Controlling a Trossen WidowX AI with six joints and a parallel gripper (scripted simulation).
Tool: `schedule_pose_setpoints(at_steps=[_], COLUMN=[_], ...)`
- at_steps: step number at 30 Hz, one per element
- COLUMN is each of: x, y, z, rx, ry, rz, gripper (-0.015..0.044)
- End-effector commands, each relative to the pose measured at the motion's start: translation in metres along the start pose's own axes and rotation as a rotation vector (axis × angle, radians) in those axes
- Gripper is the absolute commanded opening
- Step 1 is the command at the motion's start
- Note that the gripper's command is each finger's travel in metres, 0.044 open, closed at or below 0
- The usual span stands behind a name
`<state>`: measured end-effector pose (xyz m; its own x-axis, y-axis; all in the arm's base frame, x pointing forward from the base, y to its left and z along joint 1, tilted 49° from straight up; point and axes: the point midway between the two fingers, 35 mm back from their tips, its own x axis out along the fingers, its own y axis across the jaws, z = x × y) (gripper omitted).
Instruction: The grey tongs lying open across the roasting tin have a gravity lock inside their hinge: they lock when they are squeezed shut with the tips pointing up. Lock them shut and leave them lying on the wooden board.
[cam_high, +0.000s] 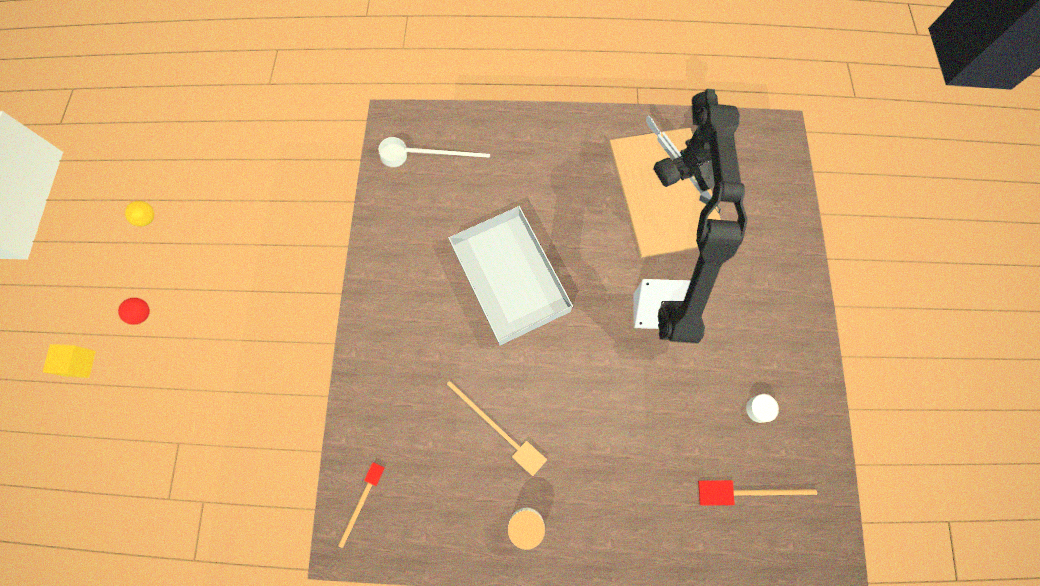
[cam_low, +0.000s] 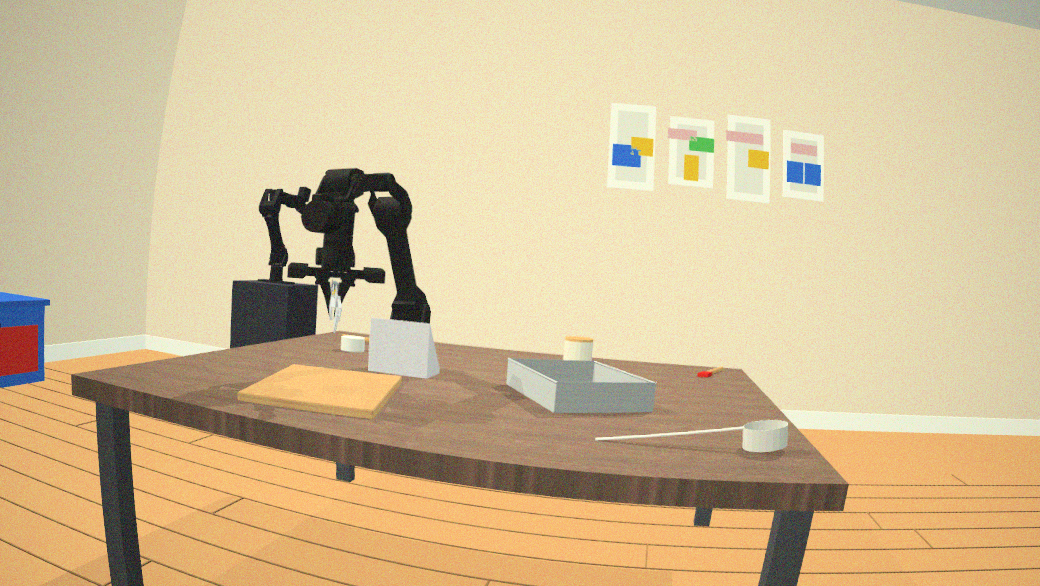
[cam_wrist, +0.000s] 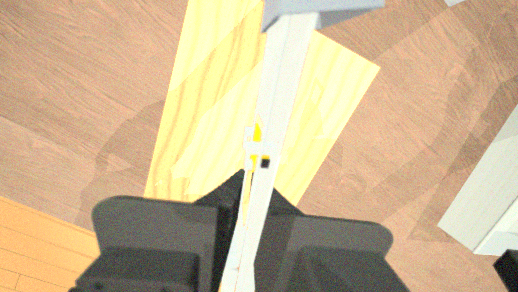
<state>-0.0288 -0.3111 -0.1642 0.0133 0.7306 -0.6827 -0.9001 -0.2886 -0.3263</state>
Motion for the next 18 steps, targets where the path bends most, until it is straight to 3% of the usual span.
schedule_pose_setpoints(at_steps=[1, 18], x=[0.008, 0.036], y=[0.001, 0.001], z=[0.0, -0.001], rx=[0.002, 0.002], ry=[-0.004, -0.004], rz=[0.002, 0.002], gripper=[-0.015, -0.015])
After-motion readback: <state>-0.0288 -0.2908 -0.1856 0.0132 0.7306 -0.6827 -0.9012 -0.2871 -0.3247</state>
